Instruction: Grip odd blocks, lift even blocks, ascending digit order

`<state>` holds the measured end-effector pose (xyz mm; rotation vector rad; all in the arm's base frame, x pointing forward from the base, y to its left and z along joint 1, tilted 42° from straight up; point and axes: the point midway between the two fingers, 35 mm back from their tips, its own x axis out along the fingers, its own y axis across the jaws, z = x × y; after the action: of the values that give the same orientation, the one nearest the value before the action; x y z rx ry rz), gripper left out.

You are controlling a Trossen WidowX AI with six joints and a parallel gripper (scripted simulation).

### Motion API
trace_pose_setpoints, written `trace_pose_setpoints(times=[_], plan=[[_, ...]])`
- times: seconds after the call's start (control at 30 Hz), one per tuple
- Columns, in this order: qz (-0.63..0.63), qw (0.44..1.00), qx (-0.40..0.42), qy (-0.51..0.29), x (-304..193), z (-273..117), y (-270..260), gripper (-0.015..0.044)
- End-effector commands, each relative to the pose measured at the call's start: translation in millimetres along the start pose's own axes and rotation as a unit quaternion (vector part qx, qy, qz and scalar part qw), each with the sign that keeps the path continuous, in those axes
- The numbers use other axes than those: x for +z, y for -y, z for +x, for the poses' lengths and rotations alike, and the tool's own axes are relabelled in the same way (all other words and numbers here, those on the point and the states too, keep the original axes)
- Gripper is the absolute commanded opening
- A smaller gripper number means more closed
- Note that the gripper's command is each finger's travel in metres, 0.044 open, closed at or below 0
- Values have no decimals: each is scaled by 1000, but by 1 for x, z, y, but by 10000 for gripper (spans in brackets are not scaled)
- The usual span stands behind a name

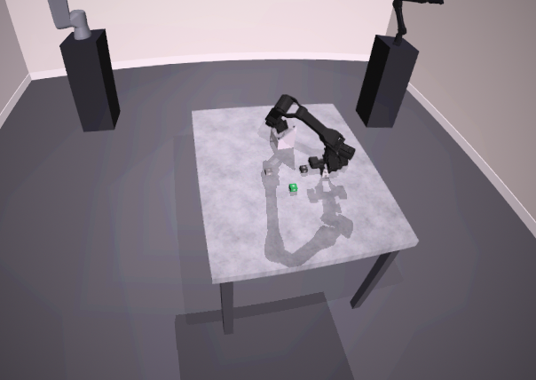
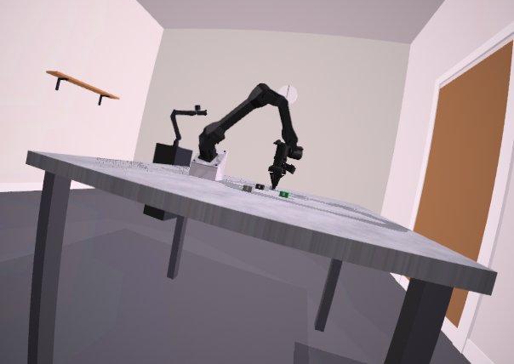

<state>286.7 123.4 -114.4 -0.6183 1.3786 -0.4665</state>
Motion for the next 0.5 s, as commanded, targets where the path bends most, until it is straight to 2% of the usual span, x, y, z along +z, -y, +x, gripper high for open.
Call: trace_pose_setpoints(times=[0.0, 0.1, 0.47], plan=[[-3, 1000, -1, 1, 0, 1, 0, 120], [-3, 1000, -1, 1, 0, 1, 0, 120], [-3, 1000, -1, 1, 0, 1, 0, 400]])
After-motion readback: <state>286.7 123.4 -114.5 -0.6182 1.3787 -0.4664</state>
